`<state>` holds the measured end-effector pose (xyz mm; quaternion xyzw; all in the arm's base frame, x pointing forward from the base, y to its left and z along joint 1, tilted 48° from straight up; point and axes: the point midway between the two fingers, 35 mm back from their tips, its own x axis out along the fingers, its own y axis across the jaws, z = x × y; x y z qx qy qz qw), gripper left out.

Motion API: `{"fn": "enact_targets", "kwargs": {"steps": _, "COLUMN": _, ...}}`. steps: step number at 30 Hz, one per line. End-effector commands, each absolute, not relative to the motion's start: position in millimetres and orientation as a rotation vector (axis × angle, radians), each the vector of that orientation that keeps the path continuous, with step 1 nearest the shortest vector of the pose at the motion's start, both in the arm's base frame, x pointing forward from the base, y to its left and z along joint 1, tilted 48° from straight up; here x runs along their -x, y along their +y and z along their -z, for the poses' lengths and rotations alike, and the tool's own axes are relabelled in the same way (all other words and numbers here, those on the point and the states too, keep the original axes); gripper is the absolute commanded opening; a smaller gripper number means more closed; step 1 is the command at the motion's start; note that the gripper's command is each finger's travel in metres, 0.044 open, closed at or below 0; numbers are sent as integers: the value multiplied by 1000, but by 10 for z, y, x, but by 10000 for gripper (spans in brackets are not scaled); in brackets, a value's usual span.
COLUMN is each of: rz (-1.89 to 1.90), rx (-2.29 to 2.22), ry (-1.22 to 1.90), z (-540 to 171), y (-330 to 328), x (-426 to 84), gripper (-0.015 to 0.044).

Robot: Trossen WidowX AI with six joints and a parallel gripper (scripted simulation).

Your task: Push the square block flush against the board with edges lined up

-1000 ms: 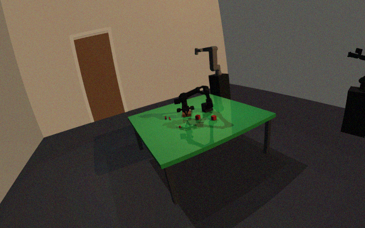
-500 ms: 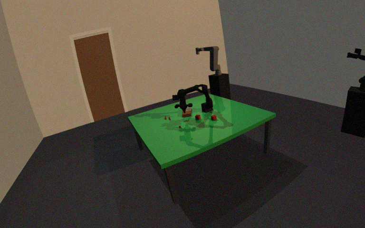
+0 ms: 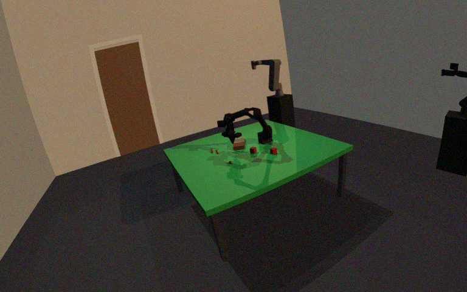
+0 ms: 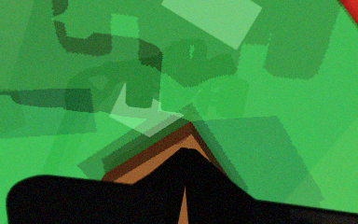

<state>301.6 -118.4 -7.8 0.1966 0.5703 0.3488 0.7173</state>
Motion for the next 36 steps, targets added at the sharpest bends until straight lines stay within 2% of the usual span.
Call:
{"fn": "enact_targets", "kwargs": {"steps": 1, "rz": -692, "rx": -533, "ry": 1316, "z": 159, "y": -1283, "x": -3016, "gripper": 0}}
{"fn": "enact_targets", "kwargs": {"steps": 19, "rz": -371, "rx": -920, "ry": 1493, "z": 514, "y": -1582, "x": -2960, "gripper": 0}}
{"fn": "enact_targets", "kwargs": {"steps": 24, "rz": -339, "rx": -960, "ry": 1507, "z": 903, "y": -1232, "x": -3012, "gripper": 0}}
{"fn": "enact_targets", "kwargs": {"steps": 36, "rz": -337, "rx": -962, "ry": 1508, "z": 908, "y": -1187, "x": -2936, "gripper": 0}}
